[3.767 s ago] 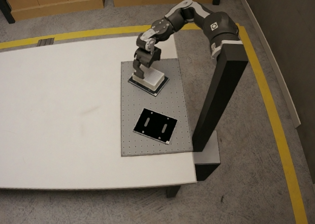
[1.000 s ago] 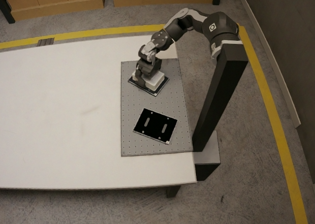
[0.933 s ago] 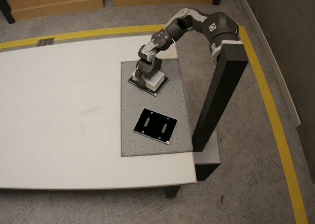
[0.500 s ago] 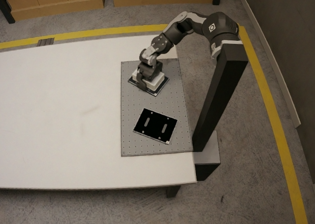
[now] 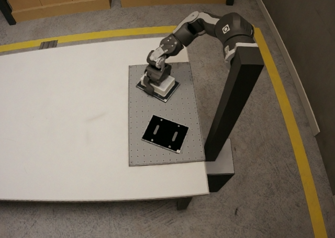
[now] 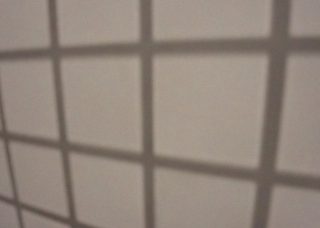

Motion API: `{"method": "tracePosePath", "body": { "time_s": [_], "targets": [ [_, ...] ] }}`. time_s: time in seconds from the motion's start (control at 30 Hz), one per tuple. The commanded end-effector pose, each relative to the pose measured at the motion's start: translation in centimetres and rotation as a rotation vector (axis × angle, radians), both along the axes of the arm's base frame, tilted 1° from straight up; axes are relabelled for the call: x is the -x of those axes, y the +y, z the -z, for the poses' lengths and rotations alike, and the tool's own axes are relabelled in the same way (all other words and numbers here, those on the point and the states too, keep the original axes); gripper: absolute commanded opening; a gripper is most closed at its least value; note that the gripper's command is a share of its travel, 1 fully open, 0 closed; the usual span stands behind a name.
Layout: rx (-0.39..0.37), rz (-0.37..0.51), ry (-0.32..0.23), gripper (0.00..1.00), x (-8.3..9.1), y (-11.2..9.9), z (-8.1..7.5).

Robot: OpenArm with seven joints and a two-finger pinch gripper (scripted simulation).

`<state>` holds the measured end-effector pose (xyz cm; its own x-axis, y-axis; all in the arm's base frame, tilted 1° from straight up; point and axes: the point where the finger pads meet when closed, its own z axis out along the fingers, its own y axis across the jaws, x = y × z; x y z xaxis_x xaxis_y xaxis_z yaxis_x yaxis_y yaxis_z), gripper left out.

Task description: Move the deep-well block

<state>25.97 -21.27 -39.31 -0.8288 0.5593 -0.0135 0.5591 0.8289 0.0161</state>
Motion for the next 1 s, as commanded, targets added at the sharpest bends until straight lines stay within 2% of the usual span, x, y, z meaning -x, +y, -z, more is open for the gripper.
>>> {"method": "tracePosePath", "body": {
  "time_s": [0.0, 0.4, 0.97],
  "targets": [
    [0.002, -0.001, 0.002, 0.77, -0.01, -0.05, -0.11],
    [0.005, -0.002, 0.008, 0.77, 0.51, -0.03, 0.20],
    [0.002, 0.000, 0.002, 0.77, 0.05, -0.01, -0.19]
  ]
}}
